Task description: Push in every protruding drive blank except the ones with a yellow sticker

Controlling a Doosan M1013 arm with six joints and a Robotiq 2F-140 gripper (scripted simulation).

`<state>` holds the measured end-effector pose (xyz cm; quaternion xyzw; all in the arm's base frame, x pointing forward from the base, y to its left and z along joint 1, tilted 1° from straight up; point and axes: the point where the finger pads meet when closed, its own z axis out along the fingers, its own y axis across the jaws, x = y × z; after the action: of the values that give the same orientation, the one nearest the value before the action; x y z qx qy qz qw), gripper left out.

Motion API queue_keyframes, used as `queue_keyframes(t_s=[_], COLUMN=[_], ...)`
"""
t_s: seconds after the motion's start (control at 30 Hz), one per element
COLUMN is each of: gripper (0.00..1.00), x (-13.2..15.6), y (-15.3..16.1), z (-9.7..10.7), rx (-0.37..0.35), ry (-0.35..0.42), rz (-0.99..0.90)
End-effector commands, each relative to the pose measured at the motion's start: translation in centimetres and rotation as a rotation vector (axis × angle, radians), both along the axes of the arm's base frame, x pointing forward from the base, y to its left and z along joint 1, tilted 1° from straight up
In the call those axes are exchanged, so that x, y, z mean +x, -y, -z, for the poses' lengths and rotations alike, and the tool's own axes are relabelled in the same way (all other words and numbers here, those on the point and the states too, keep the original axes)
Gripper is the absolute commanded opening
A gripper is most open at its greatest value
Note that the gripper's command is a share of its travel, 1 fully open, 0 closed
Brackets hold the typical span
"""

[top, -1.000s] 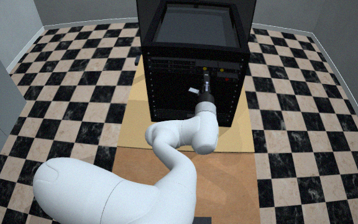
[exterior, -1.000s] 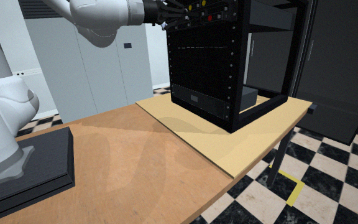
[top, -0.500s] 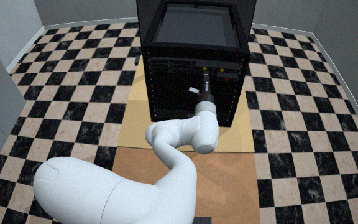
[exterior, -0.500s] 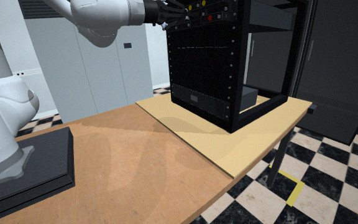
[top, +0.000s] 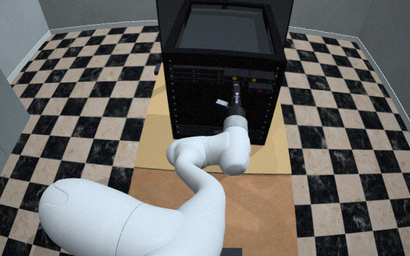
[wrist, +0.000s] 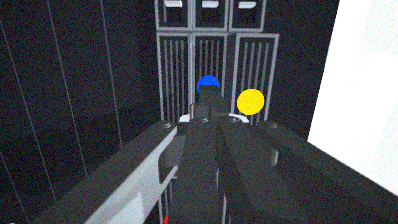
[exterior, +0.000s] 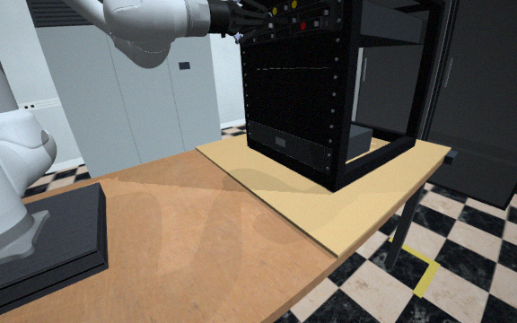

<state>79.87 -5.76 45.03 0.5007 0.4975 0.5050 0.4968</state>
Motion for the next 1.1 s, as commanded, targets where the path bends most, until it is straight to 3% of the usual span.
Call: queue_keyframes(t_s=[0.0, 1.07], gripper=[0.1, 0.1], x=[0.06, 0.4], y=[0.01, 0.01], z=[-0.08, -0.08], rx=[0.0, 0.0], ry=[0.001, 0.001], rz=[0.0, 0.0])
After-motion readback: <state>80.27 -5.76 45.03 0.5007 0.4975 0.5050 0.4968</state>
